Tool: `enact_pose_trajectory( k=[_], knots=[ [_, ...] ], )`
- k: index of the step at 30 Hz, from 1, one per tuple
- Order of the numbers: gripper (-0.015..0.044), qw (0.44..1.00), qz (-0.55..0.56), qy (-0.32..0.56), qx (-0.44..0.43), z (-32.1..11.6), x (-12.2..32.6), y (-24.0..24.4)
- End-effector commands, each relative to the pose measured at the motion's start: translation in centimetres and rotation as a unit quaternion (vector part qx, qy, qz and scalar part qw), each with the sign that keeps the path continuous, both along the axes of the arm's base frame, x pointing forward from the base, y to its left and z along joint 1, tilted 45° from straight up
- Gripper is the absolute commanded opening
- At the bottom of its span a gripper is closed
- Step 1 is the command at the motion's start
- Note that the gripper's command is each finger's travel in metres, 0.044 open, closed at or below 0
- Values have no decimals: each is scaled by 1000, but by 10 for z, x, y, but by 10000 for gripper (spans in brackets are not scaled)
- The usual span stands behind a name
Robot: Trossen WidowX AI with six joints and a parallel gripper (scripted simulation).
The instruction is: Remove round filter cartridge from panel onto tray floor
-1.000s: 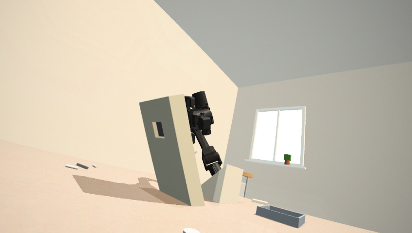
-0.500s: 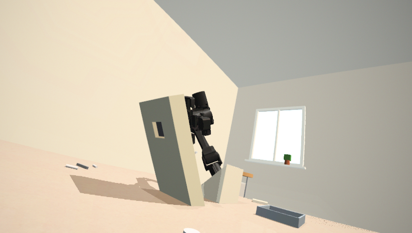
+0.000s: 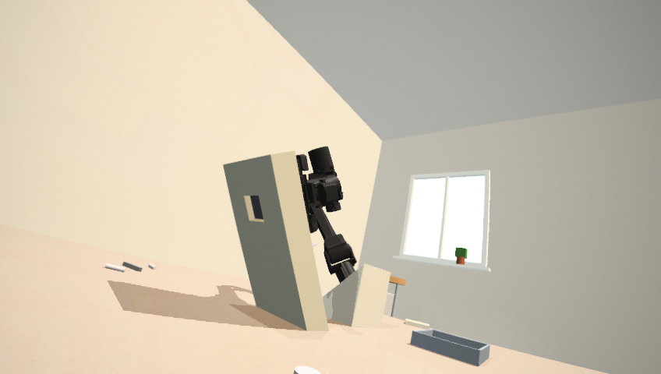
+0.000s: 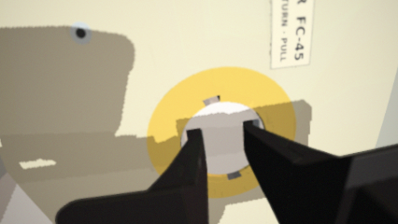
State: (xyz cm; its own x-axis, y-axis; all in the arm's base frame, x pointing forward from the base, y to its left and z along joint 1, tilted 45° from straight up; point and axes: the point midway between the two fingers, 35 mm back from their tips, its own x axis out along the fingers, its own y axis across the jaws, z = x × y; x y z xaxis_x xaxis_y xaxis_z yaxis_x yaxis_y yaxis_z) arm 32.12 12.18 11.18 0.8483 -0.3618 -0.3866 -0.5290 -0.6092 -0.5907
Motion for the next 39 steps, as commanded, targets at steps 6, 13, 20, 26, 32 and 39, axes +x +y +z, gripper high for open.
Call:
enact_pose_trajectory(
  k=[6,13,20,26,32,39],
  knots=[
    [0,985,-67,-56,146,-4,6,-4],
    [0,957,-114,-99,247,-4,6,-4],
    [0,915,-158,-140,343,-4,6,-4],
    [0,868,-195,-174,422,-3,5,-4],
    [0,811,-230,-206,497,-3,5,-3],
    [0,734,-267,-241,576,-3,5,-3]
  ],
)
